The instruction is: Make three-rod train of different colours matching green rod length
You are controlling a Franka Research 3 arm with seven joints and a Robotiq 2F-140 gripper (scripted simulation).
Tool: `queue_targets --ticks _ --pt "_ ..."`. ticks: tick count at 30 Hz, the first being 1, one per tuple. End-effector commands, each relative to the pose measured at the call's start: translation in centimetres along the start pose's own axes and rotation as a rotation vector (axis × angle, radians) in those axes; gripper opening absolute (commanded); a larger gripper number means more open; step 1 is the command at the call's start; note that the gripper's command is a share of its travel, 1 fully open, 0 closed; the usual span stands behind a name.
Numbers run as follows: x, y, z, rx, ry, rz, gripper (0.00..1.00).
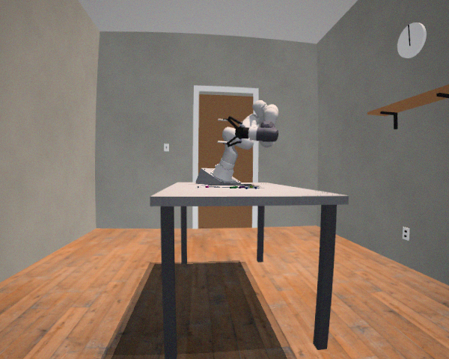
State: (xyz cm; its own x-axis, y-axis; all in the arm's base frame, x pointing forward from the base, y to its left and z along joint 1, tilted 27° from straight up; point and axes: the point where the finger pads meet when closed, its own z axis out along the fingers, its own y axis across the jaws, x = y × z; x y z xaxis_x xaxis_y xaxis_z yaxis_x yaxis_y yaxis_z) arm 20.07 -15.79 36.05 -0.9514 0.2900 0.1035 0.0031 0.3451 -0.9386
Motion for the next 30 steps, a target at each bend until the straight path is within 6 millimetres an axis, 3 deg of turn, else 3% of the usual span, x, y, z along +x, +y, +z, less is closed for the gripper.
queue_targets --ticks 1,21,30 --pt "0.0 0.0 0.0 0.000 0.000 0.000 1.00" --pt "-0.1 0.2 0.0 -0.012 -0.004 -0.010 1.00" --pt "-2.5 4.4 -0.5 -0.230 -0.083 -0.184 1.00"
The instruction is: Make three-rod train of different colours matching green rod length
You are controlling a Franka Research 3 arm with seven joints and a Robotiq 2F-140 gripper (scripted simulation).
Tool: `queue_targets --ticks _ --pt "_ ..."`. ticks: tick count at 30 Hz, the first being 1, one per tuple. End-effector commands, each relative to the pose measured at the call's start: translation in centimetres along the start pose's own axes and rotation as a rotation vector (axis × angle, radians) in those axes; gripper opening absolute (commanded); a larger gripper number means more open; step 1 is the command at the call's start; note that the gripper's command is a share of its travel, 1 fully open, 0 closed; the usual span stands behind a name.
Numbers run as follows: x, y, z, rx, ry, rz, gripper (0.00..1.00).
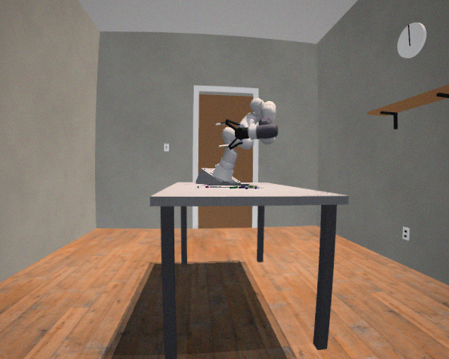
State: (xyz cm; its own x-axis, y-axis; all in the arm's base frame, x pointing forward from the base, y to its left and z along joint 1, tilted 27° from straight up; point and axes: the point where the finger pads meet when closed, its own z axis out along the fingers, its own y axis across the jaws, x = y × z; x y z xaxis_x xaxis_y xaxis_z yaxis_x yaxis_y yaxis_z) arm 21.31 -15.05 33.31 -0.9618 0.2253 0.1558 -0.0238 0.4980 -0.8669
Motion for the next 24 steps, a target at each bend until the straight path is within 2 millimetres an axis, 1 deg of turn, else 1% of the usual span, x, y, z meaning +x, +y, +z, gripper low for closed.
queue_targets --ticks 1,2,4,5,11,16,18,19,21,22,23,24 --pt "-1.6 2.0 -0.1 -0.097 -0.048 -0.128 1.00" --pt "-1.8 2.3 -0.2 -0.117 -0.056 -0.144 1.00" --pt "-1.8 2.3 -0.2 -0.117 -0.056 -0.144 1.00" --pt "-2.4 3.3 -0.3 -0.166 -0.077 -0.184 1.00" --pt "-3.8 5.5 -0.9 -0.280 -0.132 -0.276 1.00" --pt "-4.8 7.2 -1.5 -0.371 -0.181 -0.348 1.00" --pt "-5.0 7.5 -1.6 -0.384 -0.189 -0.358 1.00" --pt "-5.4 8.2 -1.9 -0.421 -0.210 -0.387 1.00" --pt "-5.4 8.2 -1.9 -0.421 -0.210 -0.387 1.00" --pt "-5.8 8.7 -2.1 -0.451 -0.229 -0.410 1.00" --pt "-5.8 8.7 -2.1 -0.451 -0.229 -0.410 1.00" --pt "-6.3 9.5 -2.5 -0.493 -0.255 -0.441 1.00"
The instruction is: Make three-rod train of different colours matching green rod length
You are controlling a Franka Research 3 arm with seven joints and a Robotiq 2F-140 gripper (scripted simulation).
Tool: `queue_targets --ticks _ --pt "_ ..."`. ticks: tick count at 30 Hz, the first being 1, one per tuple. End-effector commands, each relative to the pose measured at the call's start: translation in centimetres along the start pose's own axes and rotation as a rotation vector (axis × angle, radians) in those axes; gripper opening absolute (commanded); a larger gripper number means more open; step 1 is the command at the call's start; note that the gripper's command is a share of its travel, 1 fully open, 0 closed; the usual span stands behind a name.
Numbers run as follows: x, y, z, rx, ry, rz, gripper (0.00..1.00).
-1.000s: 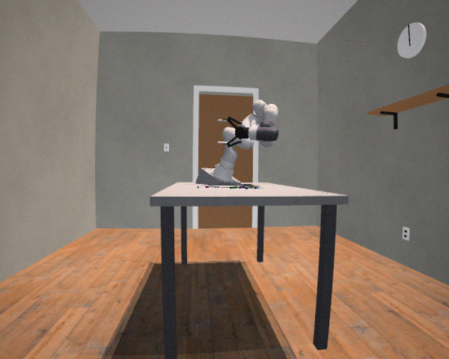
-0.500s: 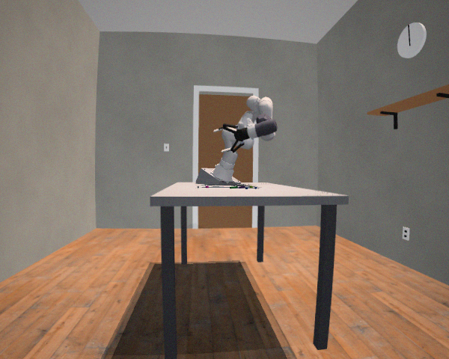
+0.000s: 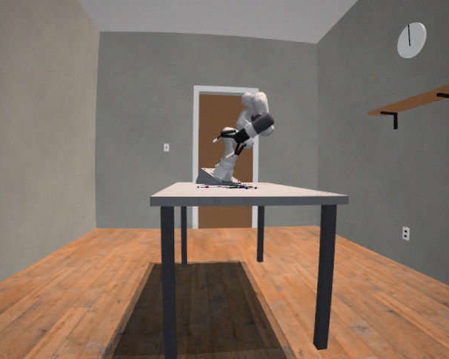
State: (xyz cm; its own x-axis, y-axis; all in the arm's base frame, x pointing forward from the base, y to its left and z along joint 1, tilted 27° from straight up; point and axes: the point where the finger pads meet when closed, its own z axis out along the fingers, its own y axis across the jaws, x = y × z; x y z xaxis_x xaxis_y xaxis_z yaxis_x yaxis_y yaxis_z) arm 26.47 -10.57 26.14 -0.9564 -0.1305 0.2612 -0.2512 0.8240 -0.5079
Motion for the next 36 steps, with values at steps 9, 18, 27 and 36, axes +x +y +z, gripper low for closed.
queue_targets --ticks 9,18,27,36 --pt "-4.2 2.9 -0.1 -0.195 -0.146 -0.230 1.00" --pt "-5.9 4.1 -0.3 -0.275 -0.212 -0.293 1.00" --pt "-8.3 5.5 -0.6 -0.387 -0.318 -0.376 1.00" --pt "-9.5 6.1 -0.7 -0.436 -0.372 -0.411 1.00"
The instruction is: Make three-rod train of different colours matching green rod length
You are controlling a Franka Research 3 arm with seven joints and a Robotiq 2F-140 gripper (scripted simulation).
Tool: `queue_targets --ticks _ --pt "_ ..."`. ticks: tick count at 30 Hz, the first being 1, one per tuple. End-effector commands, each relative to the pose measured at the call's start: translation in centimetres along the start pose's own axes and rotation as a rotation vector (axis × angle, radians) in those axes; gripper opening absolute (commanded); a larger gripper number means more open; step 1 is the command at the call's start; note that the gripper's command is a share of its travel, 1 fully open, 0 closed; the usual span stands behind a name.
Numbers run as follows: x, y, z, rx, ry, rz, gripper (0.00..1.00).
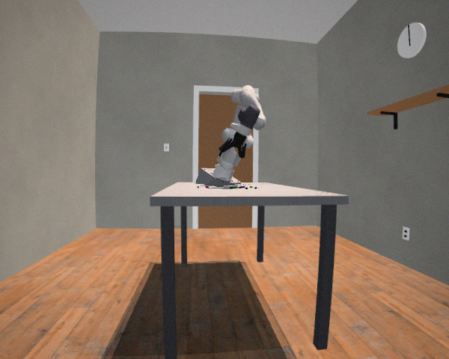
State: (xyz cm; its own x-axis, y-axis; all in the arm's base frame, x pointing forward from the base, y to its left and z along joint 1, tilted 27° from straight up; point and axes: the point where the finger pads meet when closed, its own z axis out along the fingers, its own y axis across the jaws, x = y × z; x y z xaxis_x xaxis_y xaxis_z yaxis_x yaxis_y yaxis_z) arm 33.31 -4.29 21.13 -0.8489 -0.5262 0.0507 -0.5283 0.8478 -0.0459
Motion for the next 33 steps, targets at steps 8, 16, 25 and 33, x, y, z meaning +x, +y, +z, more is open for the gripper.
queue_targets --ticks 8,16,25,33 --pt "-2.1 -0.2 0.3 -0.051 -0.083 -0.114 1.00" --pt "-3.1 -0.4 0.7 -0.086 -0.135 -0.144 1.00" --pt "-4.9 -1.2 1.5 -0.138 -0.232 -0.191 1.00" --pt "-4.9 -1.2 1.5 -0.138 -0.232 -0.191 1.00"
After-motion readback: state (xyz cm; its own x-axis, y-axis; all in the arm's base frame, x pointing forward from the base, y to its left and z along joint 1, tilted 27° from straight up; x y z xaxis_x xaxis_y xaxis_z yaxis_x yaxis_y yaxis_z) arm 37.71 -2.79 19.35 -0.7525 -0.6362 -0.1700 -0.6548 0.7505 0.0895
